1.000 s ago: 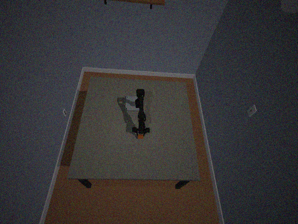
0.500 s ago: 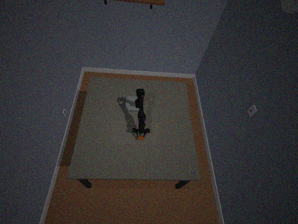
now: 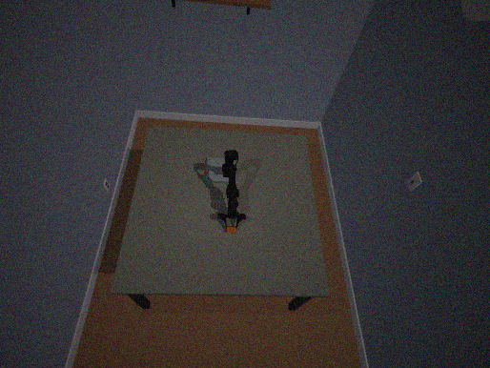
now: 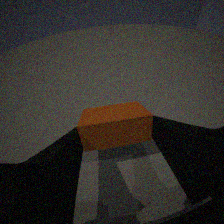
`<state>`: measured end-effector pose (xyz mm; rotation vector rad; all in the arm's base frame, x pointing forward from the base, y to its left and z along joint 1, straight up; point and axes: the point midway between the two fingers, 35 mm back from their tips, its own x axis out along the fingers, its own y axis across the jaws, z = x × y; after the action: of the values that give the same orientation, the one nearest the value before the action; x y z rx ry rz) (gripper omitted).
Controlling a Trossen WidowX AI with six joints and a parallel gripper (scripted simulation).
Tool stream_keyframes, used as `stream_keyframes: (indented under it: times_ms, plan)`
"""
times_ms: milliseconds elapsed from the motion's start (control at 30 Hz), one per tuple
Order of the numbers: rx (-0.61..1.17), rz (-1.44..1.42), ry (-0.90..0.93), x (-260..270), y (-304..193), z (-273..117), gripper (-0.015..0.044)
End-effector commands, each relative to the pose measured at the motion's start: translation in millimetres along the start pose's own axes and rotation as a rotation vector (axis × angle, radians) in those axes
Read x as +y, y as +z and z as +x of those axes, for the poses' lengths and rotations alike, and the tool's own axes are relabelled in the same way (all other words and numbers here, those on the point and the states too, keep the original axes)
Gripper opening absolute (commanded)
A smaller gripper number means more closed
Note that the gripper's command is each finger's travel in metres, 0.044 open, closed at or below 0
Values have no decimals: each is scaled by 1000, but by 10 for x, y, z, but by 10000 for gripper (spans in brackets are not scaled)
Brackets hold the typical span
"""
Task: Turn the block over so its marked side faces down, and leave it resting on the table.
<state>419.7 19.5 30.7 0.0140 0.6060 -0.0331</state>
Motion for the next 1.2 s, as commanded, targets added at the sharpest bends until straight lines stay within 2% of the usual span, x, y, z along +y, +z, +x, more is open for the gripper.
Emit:
stream_keyframes:
  times_ms: [0, 533, 1133, 1167]
  plan:
    - [-26, -6, -5, -10, -128, 22, 0]
    - [-249, -2, -8, -33, -227, -146, 0]
    - [-274, -2, -8, -34, -203, -172, 0]
    - [-274, -2, -8, -34, -203, -172, 26]
